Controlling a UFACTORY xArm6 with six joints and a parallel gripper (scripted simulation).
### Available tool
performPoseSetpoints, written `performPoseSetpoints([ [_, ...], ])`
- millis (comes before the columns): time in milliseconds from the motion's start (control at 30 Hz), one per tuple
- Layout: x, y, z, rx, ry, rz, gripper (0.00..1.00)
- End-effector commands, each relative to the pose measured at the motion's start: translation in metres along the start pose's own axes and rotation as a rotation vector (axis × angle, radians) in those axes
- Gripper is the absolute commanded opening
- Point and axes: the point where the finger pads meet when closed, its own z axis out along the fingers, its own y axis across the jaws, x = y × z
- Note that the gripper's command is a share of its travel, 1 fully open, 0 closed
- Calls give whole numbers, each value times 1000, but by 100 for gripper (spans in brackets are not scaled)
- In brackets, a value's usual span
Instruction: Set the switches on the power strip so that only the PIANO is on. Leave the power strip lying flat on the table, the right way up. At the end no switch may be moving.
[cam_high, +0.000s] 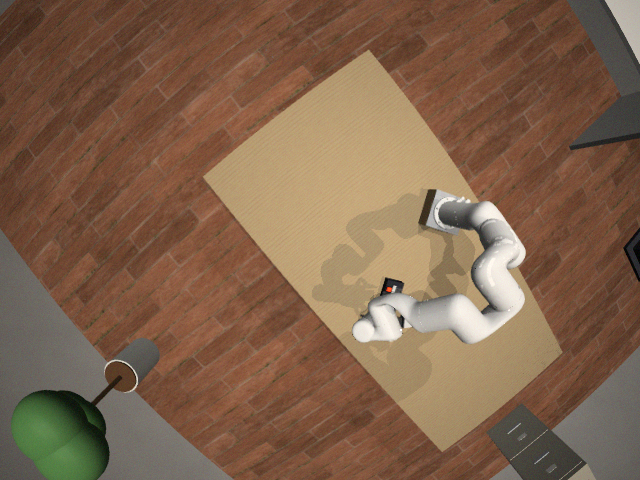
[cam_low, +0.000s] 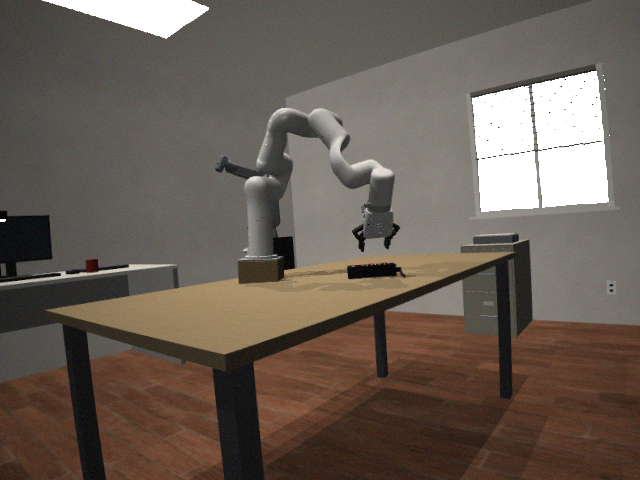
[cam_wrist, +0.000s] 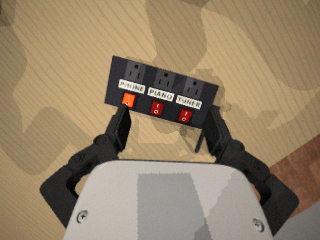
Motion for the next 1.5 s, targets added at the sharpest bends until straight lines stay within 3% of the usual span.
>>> performPoseSetpoints([
  [0, 0, 1, -2, -2, -3, -2, 100],
  [300, 1, 0, -4, 10, -29, -28, 100],
  [400, 10, -8, -25, 91, -211, -227, 100],
  [433, 16, -8, -36, 103, -235, -263, 100],
  [500, 16, -8, -36, 103, -235, -263, 100],
  [533, 16, -8, -36, 143, -334, -373, 100],
  [767, 36, -2, -63, 229, -549, -665, 100],
  [1467, 34, -7, -57, 250, -547, -734, 100],
])
